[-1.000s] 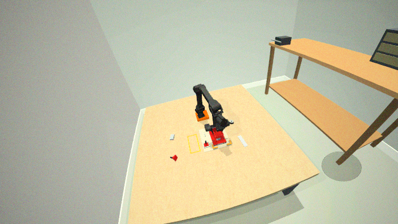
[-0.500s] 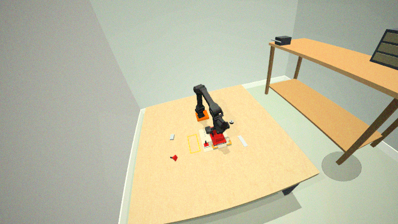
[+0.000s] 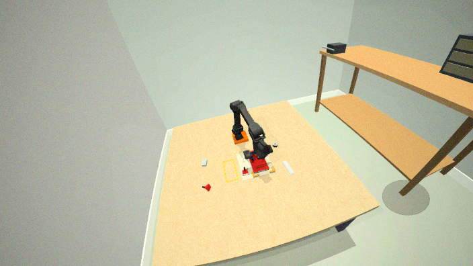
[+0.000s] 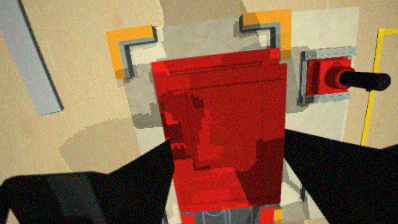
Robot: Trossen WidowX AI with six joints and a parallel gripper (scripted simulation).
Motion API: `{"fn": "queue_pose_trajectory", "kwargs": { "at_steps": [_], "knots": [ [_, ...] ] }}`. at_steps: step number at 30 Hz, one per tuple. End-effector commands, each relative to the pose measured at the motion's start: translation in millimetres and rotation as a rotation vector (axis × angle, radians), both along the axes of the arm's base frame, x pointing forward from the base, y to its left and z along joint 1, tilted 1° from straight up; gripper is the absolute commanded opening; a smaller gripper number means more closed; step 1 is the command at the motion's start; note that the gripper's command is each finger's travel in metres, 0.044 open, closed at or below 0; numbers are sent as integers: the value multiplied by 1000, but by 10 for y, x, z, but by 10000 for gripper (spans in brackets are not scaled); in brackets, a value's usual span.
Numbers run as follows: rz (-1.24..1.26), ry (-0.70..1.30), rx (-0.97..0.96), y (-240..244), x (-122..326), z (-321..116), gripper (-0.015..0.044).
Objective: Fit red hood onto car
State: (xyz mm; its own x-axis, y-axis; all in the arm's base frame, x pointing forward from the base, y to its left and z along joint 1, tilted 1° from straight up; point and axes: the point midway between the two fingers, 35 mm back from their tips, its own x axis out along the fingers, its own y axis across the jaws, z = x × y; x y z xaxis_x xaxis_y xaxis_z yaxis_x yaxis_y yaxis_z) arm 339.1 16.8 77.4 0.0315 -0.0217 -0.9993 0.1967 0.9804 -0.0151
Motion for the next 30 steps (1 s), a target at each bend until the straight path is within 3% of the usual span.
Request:
{"fn": "queue_pose_trajectory", "kwargs": {
  "at_steps": [1, 30],
  "knots": [
    [1, 3, -4, -4, -1, -17, 0],
    [1, 3, -4, -5, 1, -107, 0]
  ]
}}
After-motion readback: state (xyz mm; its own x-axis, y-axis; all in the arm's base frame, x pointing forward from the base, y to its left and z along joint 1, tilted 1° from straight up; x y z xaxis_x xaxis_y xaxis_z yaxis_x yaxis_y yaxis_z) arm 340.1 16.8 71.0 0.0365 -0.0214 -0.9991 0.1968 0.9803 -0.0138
